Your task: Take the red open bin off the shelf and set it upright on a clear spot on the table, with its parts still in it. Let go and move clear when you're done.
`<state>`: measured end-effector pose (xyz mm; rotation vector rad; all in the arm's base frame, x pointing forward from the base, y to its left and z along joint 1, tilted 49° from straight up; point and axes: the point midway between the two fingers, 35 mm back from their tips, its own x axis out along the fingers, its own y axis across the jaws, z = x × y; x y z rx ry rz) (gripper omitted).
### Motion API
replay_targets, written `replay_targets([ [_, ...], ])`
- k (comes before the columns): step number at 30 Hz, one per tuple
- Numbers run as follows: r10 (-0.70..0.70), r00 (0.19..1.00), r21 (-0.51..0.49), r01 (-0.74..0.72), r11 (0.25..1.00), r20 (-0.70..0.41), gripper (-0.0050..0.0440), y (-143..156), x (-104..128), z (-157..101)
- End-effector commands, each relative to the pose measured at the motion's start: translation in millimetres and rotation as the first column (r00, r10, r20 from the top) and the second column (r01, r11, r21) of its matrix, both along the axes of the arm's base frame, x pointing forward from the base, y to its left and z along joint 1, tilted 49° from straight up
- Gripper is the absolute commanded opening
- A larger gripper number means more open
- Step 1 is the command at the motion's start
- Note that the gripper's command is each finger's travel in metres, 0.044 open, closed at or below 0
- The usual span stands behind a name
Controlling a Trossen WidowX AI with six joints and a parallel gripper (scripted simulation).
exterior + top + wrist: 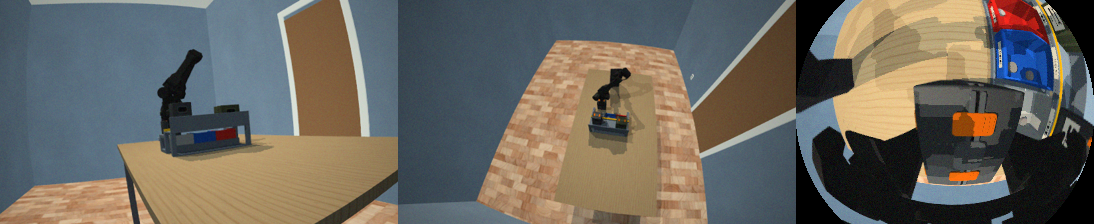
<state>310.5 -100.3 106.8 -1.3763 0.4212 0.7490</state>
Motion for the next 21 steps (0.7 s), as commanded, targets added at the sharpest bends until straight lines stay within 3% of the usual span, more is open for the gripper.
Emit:
replay_targets([
  [1, -0.023, 0.999, -0.023, 0.023, 0.999, 0.040, 0.0000, -7.9, 0.2, 15.8],
  [21, -0.023, 0.999, -0.023, 0.023, 0.999, 0.040, 0.0000, -7.9, 0.3, 15.7],
])
